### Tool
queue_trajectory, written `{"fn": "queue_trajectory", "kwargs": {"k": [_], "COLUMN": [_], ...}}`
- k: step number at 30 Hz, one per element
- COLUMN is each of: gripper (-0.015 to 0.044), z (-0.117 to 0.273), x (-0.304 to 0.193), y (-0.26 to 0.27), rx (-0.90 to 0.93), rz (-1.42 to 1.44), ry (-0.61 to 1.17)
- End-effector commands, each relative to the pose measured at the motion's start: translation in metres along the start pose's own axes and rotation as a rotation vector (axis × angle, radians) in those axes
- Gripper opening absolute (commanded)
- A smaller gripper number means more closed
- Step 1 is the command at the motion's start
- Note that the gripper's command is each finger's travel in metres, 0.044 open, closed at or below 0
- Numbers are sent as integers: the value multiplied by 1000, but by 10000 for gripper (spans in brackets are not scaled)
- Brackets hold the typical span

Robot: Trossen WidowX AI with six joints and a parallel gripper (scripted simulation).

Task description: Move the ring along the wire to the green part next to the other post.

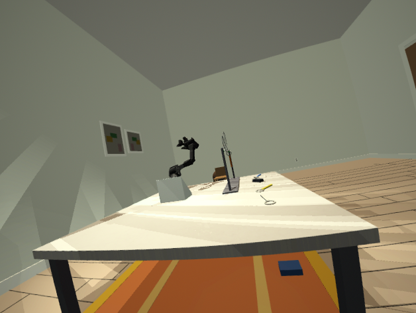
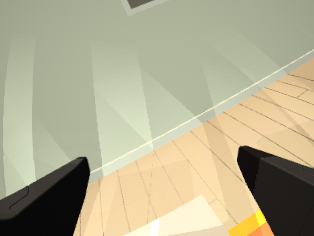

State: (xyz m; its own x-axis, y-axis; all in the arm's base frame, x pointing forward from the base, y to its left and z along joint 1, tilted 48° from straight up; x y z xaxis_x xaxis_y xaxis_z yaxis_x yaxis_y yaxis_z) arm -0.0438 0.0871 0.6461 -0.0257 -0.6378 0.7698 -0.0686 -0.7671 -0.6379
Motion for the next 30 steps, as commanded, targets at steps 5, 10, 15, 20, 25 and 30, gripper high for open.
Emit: {"fn": "queue_trajectory", "kwargs": {"k": [5, 10, 15, 20, 25, 30], "gripper": [269, 160, 160, 160, 160, 160], "z": [-4, -9, -5, 8, 27, 53], "x": [10, 33, 55, 74, 89, 100], "y": [10, 35, 61, 84, 105, 123], "rx": [44, 157, 280, 412, 553, 705], "rz": [-28, -94, -164, -235, -307, -378], "ry": [-45, -150, -250, -342, -425, -500]}}
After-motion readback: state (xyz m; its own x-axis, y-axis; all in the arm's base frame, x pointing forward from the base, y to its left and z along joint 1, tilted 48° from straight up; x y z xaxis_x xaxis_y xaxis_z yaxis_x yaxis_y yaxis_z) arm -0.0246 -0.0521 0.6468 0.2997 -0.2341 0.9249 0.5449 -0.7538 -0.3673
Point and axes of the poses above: the point midway between the two fingers, 35 mm back from their tips, its own z axis back along the fingers, its own y axis across the jaws, x = y × z, the point moved 10 cm from there along z, back along the fingers, and after that the axes turned 10 degrees about z, right-handed, at the moved point
